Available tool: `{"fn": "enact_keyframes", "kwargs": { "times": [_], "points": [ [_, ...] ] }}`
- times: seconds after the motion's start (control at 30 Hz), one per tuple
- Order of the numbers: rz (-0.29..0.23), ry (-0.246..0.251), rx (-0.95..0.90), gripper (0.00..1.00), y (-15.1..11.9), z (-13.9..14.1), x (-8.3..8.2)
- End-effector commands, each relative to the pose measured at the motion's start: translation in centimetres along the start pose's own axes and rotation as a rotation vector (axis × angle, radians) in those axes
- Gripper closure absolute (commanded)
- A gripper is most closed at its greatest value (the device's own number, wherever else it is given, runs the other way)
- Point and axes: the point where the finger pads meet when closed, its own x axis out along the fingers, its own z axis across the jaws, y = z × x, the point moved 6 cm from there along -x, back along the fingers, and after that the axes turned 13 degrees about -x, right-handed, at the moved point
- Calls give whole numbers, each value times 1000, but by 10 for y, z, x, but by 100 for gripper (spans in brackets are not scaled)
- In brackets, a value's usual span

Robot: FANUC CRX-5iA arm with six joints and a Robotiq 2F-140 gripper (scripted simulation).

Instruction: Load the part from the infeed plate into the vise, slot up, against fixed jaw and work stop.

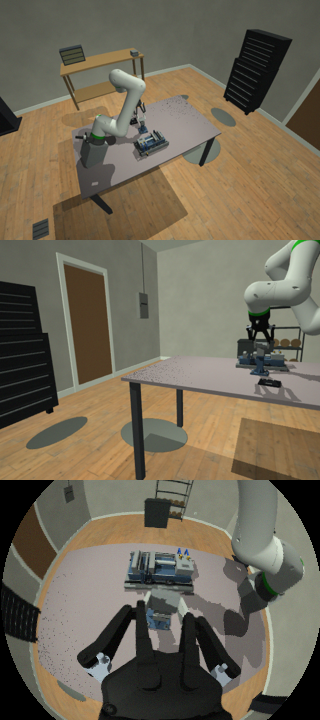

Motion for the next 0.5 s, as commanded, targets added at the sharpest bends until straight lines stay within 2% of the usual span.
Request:
{"fn": "enact_keyframes", "kwargs": {
  "times": [0.0, 0.47],
  "points": [
    [0, 0, 0, 100, -1, 0, 1],
    [0, 0, 0, 100, -4, -1, 4]
  ]
}}
